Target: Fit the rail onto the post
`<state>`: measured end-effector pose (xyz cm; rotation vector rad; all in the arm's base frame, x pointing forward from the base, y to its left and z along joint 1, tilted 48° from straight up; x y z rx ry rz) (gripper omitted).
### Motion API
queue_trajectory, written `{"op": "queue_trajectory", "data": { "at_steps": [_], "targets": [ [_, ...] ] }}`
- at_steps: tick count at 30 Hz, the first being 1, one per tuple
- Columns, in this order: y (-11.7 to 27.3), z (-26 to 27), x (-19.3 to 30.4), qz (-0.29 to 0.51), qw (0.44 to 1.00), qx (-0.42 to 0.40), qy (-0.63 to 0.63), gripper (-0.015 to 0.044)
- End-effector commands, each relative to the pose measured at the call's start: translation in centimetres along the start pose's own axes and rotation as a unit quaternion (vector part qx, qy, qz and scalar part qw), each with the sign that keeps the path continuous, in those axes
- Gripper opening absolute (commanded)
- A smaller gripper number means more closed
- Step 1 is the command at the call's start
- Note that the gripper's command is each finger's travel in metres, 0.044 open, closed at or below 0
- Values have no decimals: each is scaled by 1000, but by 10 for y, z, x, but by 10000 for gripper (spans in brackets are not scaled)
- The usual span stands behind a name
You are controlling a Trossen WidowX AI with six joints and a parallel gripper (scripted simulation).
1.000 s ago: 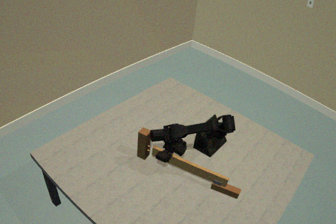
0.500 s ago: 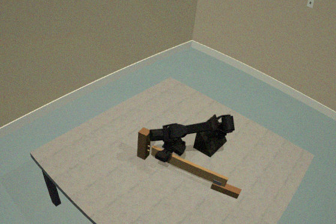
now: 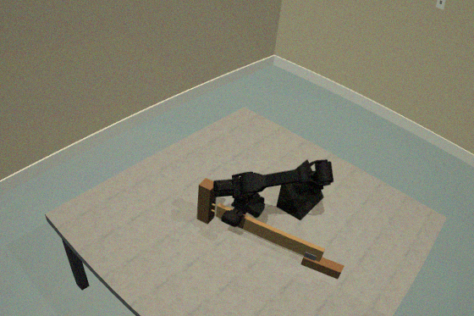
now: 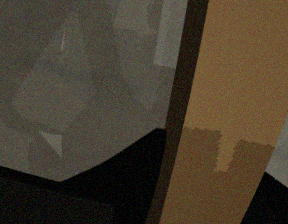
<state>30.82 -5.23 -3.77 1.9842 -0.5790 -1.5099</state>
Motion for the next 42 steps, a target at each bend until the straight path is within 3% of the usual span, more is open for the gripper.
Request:
{"op": "queue_trajectory", "data": {
  "at_steps": [1, 42],
  "targets": [
    [3, -2, 3, 4, 1000, 3, 2, 0],
    [3, -1, 15, 4, 1000, 3, 2, 0]
  ]
}}
Point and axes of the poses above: the point midway between the two fingers, 35 mm back from their tips, its own y axis back along the fingers, its own z axis across the jaws, x = y × z, the point moved 2 cm from there along y, back along the fingers, and after that the axes turned 4 degrees about y, right-handed, at the moved point
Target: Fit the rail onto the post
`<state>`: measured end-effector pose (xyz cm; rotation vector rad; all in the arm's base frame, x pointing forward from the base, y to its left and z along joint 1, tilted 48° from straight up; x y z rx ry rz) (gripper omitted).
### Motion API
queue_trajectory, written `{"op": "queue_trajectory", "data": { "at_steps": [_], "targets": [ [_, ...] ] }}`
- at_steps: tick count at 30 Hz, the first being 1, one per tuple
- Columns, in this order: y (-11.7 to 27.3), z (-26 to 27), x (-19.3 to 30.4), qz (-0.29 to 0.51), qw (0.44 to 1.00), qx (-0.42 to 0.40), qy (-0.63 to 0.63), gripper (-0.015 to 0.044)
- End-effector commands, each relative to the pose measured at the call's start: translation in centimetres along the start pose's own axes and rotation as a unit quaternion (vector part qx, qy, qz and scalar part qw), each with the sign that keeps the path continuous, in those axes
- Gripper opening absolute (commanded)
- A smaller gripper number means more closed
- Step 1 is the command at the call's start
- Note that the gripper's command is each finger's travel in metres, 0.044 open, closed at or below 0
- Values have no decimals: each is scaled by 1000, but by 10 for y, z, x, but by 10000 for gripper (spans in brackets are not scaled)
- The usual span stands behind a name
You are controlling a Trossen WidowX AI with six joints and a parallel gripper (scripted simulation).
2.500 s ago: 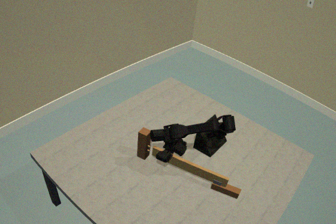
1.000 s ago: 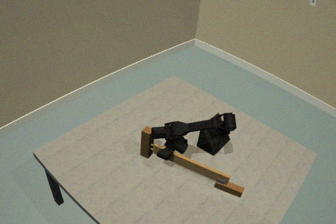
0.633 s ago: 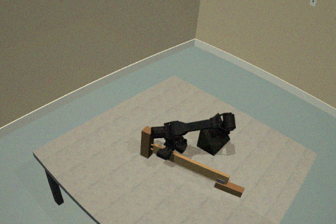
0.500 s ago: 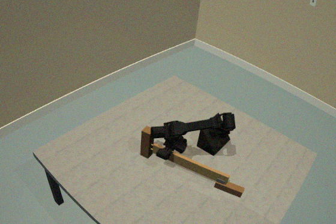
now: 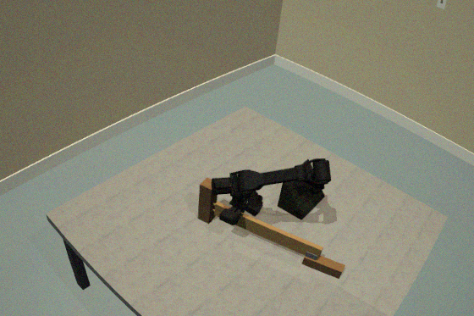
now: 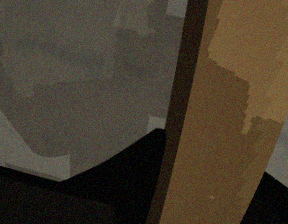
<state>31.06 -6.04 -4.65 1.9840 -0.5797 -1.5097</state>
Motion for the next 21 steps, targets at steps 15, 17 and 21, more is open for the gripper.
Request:
{"op": "queue_trajectory", "data": {
  "at_steps": [15, 17, 21],
  "targets": [
    [3, -1, 7, 4, 1000, 3, 2, 0],
    [3, -1, 8, 4, 1000, 3, 2, 0],
    [3, -1, 9, 4, 1000, 3, 2, 0]
  ]
}}
Point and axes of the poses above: the point midway between the two fingers, 35 mm back from their tips, its own y axis back along the fingers, its own z axis across the jaws, x = y × z, the point moved 2 cm from there along y, back along the fingers, and after that the axes turned 4 degrees about y, right-handed, at the moved point
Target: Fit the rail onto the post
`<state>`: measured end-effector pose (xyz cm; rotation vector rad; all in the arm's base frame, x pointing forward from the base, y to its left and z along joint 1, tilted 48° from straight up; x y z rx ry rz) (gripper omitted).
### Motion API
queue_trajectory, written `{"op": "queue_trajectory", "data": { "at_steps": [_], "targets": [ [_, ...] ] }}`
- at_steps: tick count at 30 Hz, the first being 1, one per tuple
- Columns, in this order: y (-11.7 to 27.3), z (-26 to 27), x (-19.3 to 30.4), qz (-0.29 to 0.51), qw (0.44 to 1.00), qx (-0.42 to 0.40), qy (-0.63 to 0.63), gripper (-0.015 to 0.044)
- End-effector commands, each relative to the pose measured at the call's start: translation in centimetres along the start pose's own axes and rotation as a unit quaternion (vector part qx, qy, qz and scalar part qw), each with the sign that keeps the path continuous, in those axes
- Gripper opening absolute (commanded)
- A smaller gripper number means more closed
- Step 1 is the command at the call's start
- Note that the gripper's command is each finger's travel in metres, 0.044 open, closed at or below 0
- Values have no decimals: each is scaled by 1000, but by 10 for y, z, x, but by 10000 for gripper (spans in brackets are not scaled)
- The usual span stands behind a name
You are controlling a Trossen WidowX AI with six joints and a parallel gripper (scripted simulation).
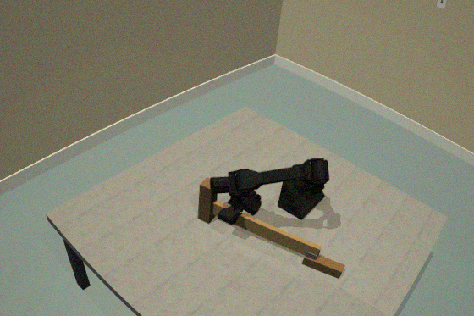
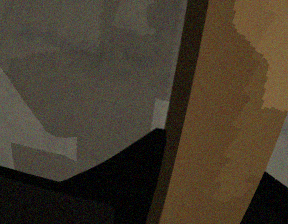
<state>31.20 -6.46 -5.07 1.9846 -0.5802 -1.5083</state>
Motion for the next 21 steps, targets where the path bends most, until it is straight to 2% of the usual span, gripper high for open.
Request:
{"op": "queue_trajectory", "data": {
  "at_steps": [1, 21],
  "targets": [
    [3, -1, 3, 4, 1000, 3, 2, 0],
    [3, -1, 9, 4, 1000, 3, 2, 0]
  ]
}}
Point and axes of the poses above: the point midway between the two fingers, 35 mm back from their tips, its own y axis back along the fingers, its own z axis across the jaws, x = y × z, the point moved 2 cm from there along y, back along the fingers, and after that the axes turned 4 degrees about y, right-handed, at the moved point
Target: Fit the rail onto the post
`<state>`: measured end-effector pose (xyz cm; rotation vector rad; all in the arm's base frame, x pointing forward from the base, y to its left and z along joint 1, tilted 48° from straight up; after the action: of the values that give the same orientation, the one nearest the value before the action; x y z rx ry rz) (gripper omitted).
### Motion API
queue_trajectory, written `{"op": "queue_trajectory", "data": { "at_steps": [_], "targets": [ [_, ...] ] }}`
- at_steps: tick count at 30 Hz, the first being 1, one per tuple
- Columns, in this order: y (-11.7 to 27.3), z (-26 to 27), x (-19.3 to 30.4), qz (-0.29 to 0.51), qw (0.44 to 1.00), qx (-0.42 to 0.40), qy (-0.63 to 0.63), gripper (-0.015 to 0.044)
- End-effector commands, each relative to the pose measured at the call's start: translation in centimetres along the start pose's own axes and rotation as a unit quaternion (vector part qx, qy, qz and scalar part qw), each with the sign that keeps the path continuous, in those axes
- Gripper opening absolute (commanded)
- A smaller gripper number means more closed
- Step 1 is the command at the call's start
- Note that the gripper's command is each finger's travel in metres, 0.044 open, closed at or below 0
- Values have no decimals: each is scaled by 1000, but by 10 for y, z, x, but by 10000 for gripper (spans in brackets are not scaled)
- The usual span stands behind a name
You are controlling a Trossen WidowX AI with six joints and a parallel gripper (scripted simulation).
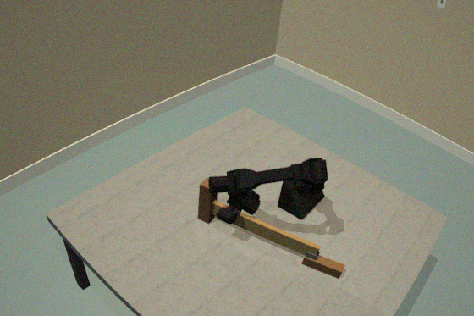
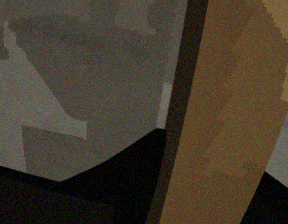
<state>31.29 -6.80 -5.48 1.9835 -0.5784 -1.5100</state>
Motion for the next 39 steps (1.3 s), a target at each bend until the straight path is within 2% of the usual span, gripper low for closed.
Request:
{"op": "queue_trajectory", "data": {
  "at_steps": [1, 18, 23, 28, 39],
  "targets": [
    [3, -2, 4, 5, 1000, 3, 2, 0],
    [0, 0, 0, 0, 1000, 0, 0, 440],
    [2, 0, -2, 0, 1000, 0, 0, 440],
    [30, -1, -30, 4, 1000, 3, 2, 440],
    [30, -1, -30, 4, 1000, 3, 2, 440]
  ]
}}
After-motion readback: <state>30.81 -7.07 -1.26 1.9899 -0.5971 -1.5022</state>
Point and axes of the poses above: the point midway between the two fingers, 35 mm back from their tips, its own y axis back along the fingers, its own z axis across the jaws, x = y × z, the point moved 2 cm from there along y, back along the fingers, and after that the axes turned 4 degrees about y, right-handed, at the moved point
